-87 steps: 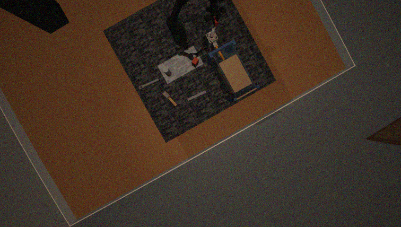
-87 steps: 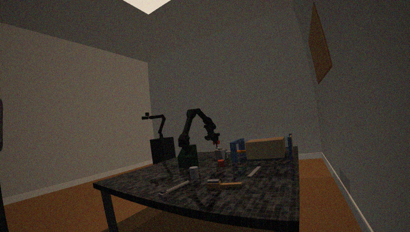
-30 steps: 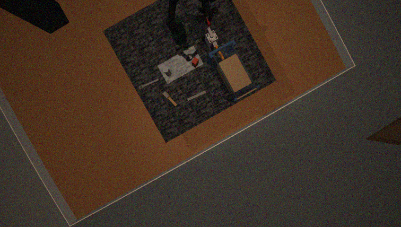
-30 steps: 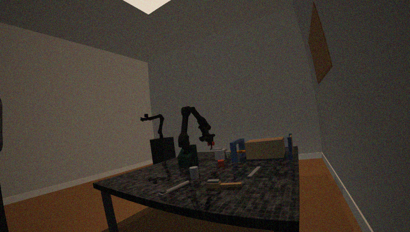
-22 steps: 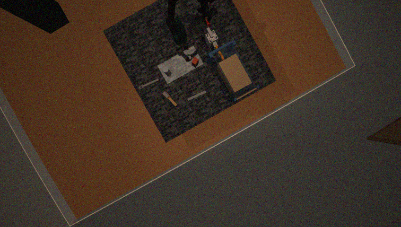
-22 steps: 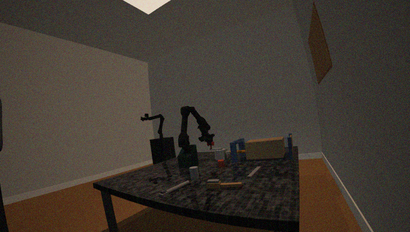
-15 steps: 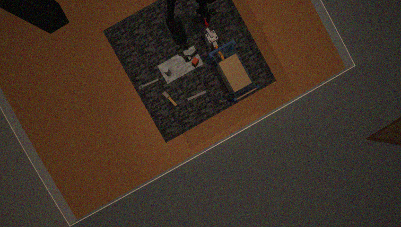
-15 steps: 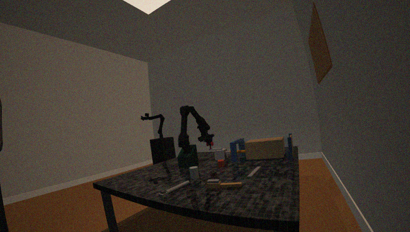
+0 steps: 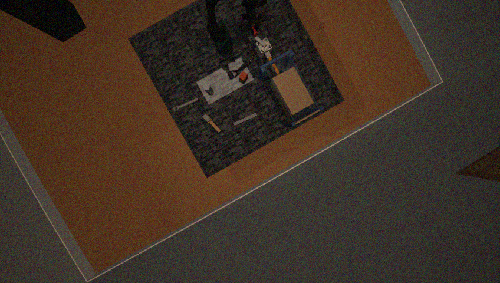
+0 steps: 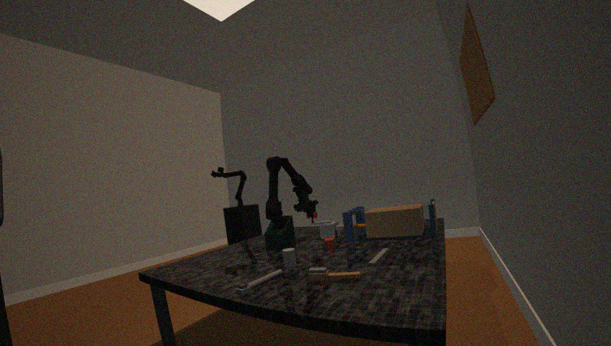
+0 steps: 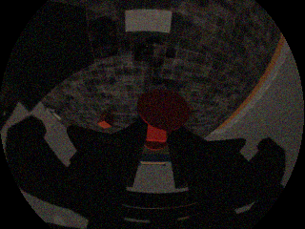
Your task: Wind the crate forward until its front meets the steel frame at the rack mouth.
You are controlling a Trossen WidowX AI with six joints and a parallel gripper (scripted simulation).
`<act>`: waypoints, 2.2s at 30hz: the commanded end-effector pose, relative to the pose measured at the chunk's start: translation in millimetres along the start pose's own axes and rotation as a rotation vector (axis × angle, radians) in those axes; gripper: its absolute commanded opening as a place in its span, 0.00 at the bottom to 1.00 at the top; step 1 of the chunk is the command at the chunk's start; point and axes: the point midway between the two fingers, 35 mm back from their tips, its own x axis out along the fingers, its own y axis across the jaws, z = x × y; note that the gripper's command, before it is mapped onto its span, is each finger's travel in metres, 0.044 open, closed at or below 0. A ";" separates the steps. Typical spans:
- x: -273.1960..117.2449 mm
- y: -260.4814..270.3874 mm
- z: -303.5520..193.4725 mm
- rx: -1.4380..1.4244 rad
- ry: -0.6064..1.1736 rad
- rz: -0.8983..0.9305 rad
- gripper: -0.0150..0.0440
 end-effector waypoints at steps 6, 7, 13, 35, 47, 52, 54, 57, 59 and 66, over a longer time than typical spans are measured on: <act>7.8 21.9 -12.0 -0.001 0.017 0.039 0.25; 8.1 23.1 -12.9 -0.001 0.018 0.039 0.25; 10.1 28.9 -17.6 -0.001 0.018 0.039 0.25; 18.5 46.5 -38.0 -0.001 0.019 0.041 0.25; 23.9 53.5 -50.8 0.000 0.020 0.042 0.25; 26.1 55.7 -56.1 0.000 0.021 0.043 0.25; 27.1 56.5 -58.3 0.000 0.021 0.043 0.25; 28.6 57.7 -62.0 0.000 0.021 0.043 0.25; 29.6 58.4 -64.3 0.000 0.021 0.043 0.25; 33.0 60.2 -72.2 0.000 0.022 0.044 0.25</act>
